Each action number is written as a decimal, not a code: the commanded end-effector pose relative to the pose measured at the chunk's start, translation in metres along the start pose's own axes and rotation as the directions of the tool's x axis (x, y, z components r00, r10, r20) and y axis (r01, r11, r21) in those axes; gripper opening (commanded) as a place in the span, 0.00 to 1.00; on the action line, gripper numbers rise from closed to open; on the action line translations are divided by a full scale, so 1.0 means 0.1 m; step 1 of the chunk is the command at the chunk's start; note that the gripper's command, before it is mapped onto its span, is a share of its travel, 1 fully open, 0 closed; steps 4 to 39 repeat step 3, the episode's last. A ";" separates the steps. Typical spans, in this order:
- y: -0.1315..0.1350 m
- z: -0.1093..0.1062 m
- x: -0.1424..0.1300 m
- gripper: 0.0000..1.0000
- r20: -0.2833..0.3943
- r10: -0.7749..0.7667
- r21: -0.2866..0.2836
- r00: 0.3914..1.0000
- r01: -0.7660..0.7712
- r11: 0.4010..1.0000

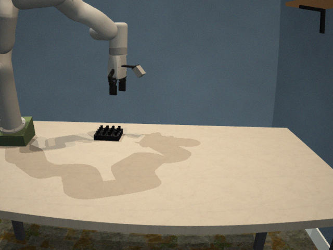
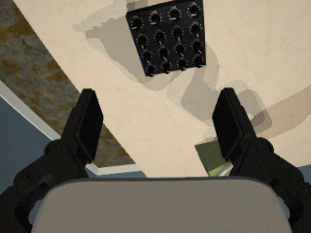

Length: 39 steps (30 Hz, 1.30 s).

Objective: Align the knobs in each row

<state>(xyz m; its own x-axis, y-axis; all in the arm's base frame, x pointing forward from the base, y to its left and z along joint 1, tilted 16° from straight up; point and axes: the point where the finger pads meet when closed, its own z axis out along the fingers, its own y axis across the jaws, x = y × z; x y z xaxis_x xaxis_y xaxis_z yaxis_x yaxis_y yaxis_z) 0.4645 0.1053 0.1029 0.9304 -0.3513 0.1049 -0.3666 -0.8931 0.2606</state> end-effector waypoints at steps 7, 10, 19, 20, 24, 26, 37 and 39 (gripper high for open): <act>-0.01 -0.02 0.01 1.00 -0.003 0.000 0.003 1.000 0.000 1.000; -0.01 -0.02 0.01 1.00 -0.003 0.000 0.003 1.000 0.000 1.000; -0.01 -0.02 0.01 1.00 -0.003 0.000 0.003 1.000 0.000 1.000; -0.01 -0.02 0.01 1.00 -0.003 0.000 0.003 1.000 0.000 1.000; -0.01 -0.02 0.01 1.00 -0.003 0.000 0.003 1.000 0.000 1.000; -0.01 -0.02 0.01 1.00 -0.003 0.000 0.003 1.000 0.000 1.000; -0.01 -0.02 0.01 1.00 -0.003 0.000 0.003 1.000 0.000 1.000; -0.01 -0.02 0.01 1.00 -0.003 0.000 0.003 1.000 0.000 1.000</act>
